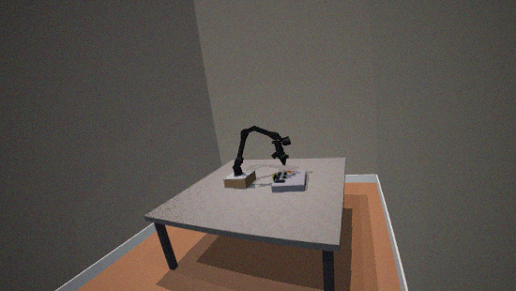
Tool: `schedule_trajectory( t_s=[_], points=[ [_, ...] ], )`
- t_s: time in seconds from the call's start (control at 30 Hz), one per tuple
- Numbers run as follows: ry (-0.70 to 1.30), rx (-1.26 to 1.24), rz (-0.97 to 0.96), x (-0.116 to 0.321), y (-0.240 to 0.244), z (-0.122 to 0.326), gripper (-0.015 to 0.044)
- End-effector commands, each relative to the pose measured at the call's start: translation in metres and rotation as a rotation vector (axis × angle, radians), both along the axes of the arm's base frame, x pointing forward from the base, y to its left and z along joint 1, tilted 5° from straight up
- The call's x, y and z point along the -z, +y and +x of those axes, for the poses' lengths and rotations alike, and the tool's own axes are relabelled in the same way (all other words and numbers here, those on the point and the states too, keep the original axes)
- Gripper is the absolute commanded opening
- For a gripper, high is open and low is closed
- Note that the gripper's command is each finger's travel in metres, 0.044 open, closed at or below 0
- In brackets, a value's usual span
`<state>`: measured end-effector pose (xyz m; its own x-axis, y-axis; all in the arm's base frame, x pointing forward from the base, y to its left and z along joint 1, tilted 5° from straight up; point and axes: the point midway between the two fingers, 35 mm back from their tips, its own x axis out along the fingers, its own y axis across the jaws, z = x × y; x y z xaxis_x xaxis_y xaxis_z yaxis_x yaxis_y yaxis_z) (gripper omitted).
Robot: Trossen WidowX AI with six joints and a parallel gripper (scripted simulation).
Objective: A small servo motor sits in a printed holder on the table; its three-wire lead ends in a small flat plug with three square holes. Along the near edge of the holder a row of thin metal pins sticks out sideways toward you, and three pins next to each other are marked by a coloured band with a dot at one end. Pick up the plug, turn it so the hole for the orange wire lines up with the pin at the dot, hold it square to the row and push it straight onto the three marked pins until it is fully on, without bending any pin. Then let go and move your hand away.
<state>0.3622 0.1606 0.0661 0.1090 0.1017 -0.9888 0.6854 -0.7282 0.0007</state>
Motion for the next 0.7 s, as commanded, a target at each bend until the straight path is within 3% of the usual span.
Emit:
schedule_trajectory(
  t_s=[0.0, 0.17, 0.67],
  points=[
    [0.087, 0.118, -0.014, 0.013, 0.007, -0.007, 0.0115],
    [0.166, 0.238, -0.043, 0.024, 0.012, -0.015, 0.0115],
    [0.169, 0.243, -0.044, 0.05, 0.014, -0.016, 0.0115]
  ],
)
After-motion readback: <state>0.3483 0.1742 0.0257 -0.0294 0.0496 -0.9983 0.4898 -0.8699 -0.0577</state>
